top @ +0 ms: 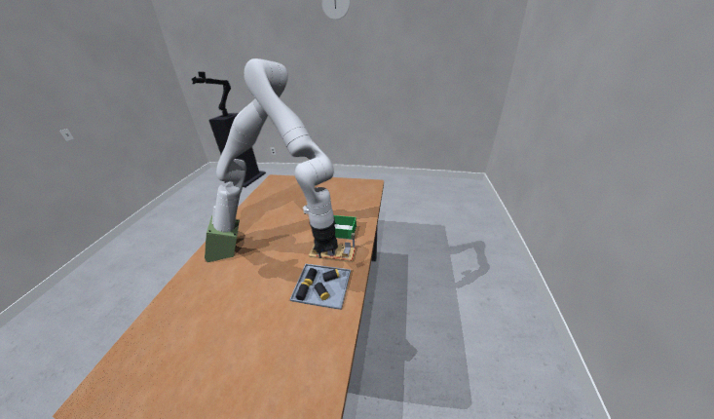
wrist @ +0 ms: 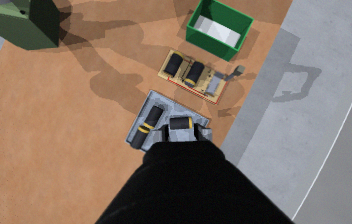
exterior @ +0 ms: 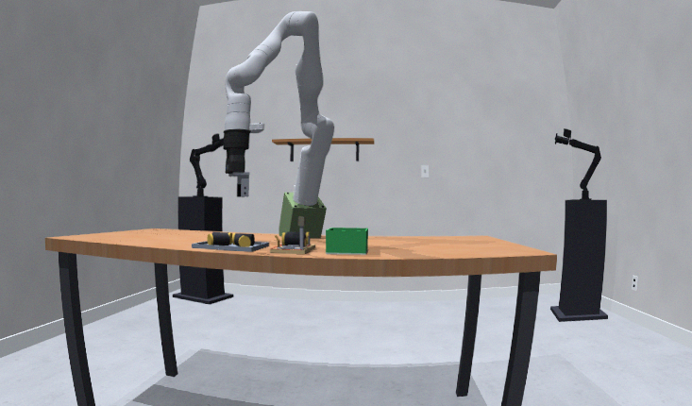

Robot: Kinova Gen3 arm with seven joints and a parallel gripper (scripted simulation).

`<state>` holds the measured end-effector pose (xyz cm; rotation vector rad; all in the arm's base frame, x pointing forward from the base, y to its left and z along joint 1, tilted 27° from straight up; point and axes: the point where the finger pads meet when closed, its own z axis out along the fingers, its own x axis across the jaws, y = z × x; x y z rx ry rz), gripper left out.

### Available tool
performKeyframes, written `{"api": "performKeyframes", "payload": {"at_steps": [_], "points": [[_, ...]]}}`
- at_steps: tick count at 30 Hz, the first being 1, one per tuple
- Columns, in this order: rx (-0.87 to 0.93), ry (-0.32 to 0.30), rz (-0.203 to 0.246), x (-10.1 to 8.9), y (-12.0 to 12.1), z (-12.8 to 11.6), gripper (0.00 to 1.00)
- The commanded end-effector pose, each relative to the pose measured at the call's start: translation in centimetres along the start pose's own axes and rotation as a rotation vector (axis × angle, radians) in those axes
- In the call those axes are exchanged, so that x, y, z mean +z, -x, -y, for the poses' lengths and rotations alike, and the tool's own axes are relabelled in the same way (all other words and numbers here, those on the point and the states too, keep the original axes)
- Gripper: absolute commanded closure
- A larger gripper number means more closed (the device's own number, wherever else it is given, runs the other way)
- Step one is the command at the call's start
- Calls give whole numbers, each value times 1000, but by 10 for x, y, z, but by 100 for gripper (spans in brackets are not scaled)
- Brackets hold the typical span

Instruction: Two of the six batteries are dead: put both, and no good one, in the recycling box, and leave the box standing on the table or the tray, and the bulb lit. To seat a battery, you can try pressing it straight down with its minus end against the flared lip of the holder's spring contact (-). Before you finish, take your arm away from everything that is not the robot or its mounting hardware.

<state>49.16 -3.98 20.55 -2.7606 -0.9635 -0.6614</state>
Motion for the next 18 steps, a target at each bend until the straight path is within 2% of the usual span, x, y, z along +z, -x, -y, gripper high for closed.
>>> {"api": "performKeyframes", "payload": {"at_steps": [1, 18], "points": [[-24, 2, -2, -1, 0, -1, 10], [-240, 2, -1, -1, 0, -1, 10]]}}
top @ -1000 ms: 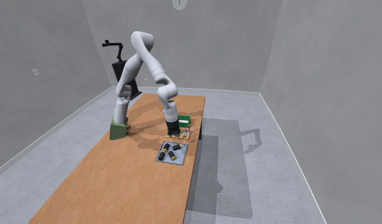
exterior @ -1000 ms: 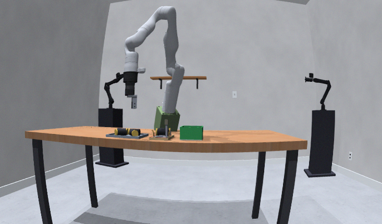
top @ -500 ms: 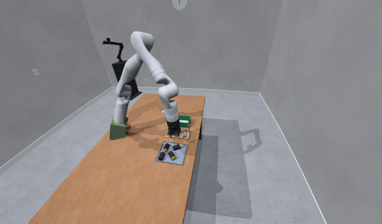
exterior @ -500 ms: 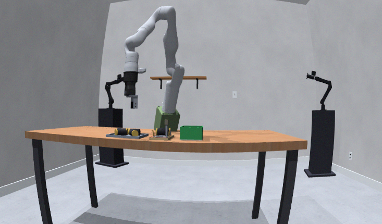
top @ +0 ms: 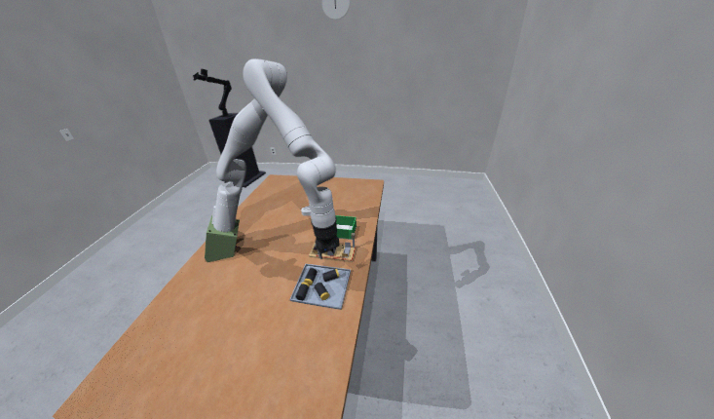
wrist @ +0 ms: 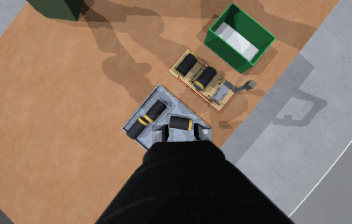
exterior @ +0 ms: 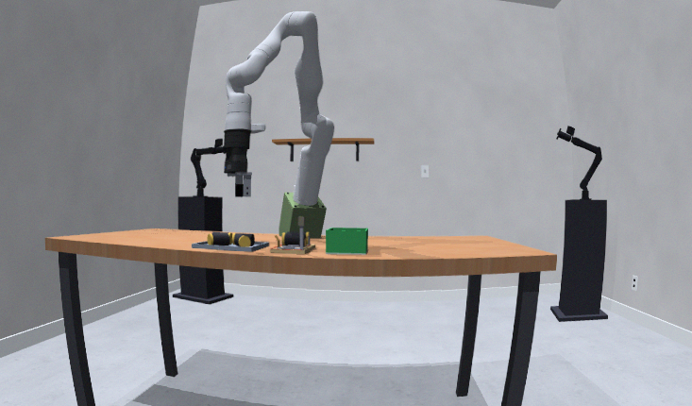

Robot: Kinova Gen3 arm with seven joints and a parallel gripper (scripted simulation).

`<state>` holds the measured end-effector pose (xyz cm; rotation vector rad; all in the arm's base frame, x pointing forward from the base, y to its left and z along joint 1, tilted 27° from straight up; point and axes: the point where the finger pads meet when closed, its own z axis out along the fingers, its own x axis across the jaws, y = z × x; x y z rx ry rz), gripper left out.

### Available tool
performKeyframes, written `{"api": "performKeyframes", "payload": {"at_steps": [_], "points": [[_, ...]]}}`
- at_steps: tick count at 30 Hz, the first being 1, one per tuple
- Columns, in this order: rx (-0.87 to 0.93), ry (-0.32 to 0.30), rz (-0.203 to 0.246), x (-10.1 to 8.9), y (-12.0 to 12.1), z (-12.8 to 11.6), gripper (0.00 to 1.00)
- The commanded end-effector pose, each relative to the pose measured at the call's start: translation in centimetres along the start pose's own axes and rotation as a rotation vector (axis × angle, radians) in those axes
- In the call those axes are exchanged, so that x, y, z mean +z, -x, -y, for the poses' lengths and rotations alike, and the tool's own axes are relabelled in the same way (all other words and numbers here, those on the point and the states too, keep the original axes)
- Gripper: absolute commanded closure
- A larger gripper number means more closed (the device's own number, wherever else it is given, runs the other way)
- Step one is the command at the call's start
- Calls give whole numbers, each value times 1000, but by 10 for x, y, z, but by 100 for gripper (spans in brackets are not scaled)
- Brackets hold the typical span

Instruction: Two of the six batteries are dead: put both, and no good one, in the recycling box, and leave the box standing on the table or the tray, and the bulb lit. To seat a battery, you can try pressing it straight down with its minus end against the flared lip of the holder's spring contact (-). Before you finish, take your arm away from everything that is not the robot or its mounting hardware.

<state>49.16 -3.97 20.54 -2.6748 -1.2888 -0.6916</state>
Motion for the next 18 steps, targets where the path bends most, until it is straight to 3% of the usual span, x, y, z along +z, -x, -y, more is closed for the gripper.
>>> {"api": "performKeyframes", "payload": {"at_steps": [1, 18], "points": [[-29, 2, -1, -1, 0, -1, 10], [-283, 3, -1, -1, 0, -1, 10]]}}
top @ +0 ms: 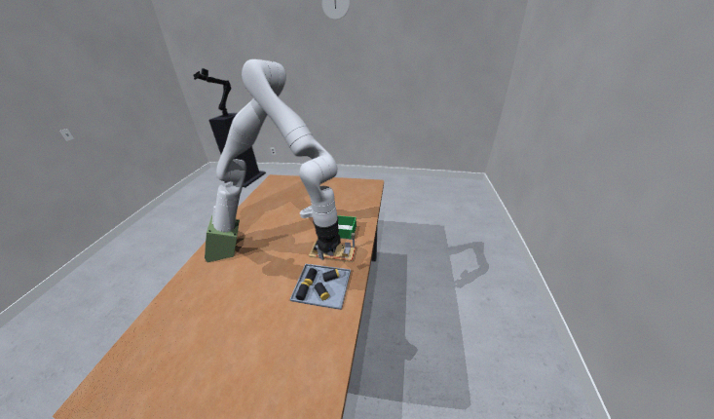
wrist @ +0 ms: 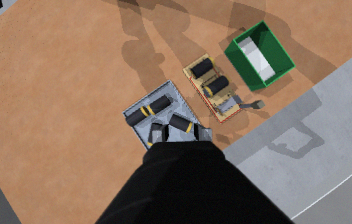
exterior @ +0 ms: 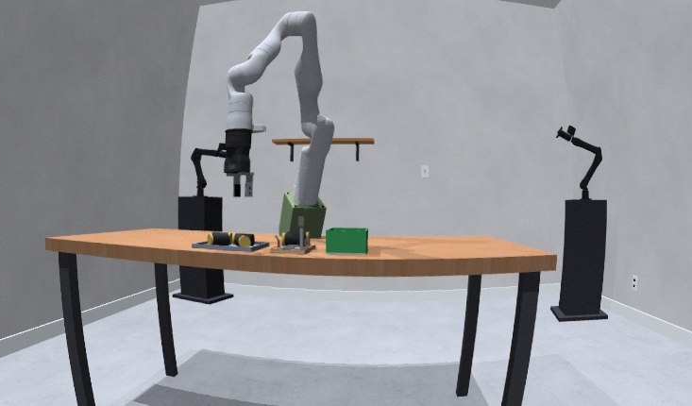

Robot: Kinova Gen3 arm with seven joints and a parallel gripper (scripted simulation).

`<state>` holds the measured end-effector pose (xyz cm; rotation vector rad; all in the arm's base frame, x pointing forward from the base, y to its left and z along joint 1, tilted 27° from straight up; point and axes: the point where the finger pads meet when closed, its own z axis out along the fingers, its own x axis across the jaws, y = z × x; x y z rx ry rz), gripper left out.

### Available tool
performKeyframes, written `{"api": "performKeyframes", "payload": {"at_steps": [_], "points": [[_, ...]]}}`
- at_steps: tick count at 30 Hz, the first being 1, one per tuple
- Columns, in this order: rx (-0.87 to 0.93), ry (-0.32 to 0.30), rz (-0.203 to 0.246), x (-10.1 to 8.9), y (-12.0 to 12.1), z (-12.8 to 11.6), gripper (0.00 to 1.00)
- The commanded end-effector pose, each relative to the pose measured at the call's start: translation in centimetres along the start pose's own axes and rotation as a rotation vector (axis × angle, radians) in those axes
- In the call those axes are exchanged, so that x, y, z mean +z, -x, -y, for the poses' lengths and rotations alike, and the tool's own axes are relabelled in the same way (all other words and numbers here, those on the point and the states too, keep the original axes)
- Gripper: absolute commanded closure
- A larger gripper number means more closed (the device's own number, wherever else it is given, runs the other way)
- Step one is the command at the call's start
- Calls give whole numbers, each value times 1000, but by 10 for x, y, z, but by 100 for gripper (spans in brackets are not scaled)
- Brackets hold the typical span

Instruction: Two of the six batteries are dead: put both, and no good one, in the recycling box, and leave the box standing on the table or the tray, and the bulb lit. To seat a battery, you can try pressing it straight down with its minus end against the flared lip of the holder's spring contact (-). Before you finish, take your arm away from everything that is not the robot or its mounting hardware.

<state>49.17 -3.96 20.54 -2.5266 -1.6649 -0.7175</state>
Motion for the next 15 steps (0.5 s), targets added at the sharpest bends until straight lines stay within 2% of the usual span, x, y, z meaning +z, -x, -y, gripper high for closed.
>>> {"api": "performKeyframes", "payload": {"at_steps": [1, 15], "points": [[-34, 3, -1, -1, 1, -1, 10], [-261, 3, -1, -1, 1, -1, 10]]}}
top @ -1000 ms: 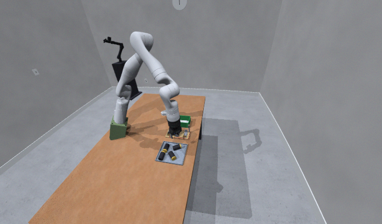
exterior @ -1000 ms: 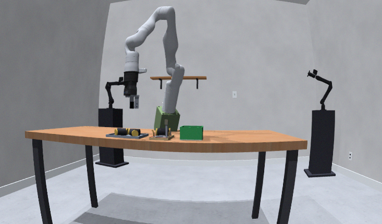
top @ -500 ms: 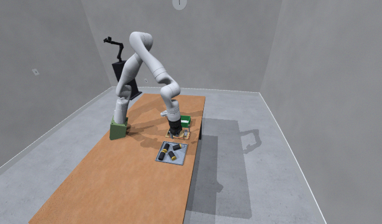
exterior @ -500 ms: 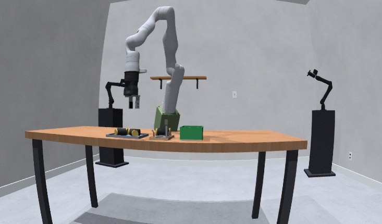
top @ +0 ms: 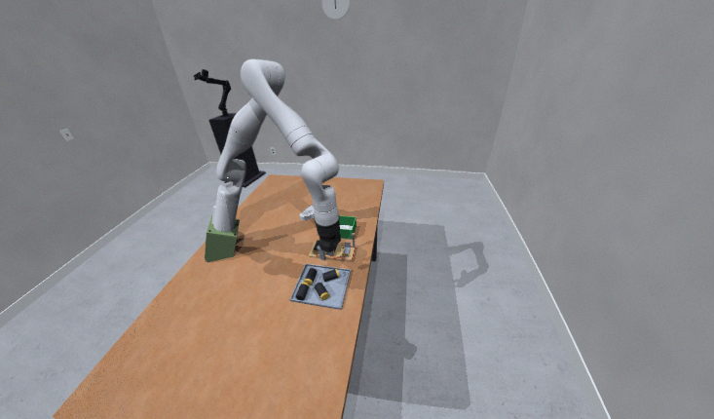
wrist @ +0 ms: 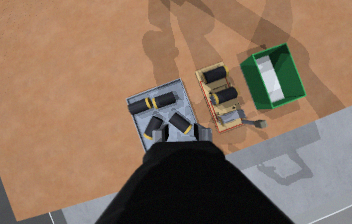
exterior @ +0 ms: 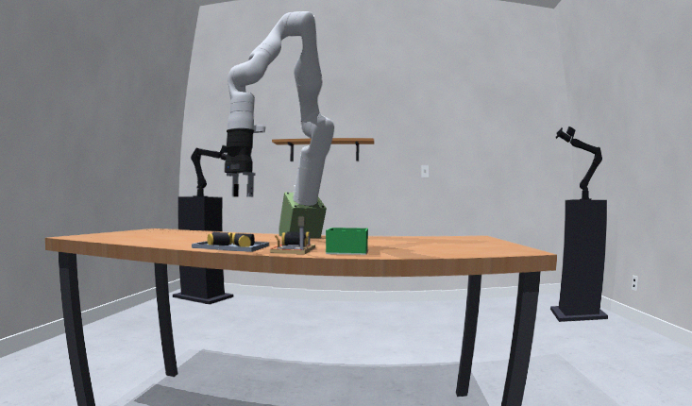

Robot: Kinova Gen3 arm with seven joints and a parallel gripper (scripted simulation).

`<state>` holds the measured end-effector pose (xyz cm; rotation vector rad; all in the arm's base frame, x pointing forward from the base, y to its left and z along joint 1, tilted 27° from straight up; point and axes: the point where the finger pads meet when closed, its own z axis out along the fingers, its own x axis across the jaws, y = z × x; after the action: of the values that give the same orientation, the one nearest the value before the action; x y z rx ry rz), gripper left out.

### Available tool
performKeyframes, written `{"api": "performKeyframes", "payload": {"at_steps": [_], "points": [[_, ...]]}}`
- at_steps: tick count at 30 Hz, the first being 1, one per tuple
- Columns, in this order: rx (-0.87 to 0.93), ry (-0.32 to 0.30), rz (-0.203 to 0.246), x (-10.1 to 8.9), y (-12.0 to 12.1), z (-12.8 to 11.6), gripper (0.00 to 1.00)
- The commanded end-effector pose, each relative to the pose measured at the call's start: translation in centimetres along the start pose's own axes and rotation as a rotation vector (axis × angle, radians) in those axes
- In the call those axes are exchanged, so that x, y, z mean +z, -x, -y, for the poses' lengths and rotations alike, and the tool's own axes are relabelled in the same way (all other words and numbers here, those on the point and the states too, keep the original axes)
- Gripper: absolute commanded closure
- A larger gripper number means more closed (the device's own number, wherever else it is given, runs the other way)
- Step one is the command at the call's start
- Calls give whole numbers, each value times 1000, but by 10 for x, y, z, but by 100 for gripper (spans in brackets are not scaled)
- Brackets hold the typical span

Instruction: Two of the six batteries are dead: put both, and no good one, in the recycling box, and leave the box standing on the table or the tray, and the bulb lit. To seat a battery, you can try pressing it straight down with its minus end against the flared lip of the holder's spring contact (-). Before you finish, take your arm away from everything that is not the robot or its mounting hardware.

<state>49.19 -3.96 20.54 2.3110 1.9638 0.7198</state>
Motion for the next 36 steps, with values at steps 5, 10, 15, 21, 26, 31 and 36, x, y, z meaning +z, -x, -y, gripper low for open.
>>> {"api": "performKeyframes", "payload": {"at_steps": [5, 10, 15, 21, 26, 31, 36], "points": [[-117, 3, 0, -1, 1, -1, 10], [-219, 3, 0, -1, 1, -1, 10], [-282, 3, 0, -1, 1, -1, 10], [-409, 3, 0, -1, 1, -1, 10], [-517, 3, 0, -1, 1, -1, 10], [-583, 3, 0, -1, 1, -1, 10], [-694, 3, 1, -1, 1, -1, 10]]}}
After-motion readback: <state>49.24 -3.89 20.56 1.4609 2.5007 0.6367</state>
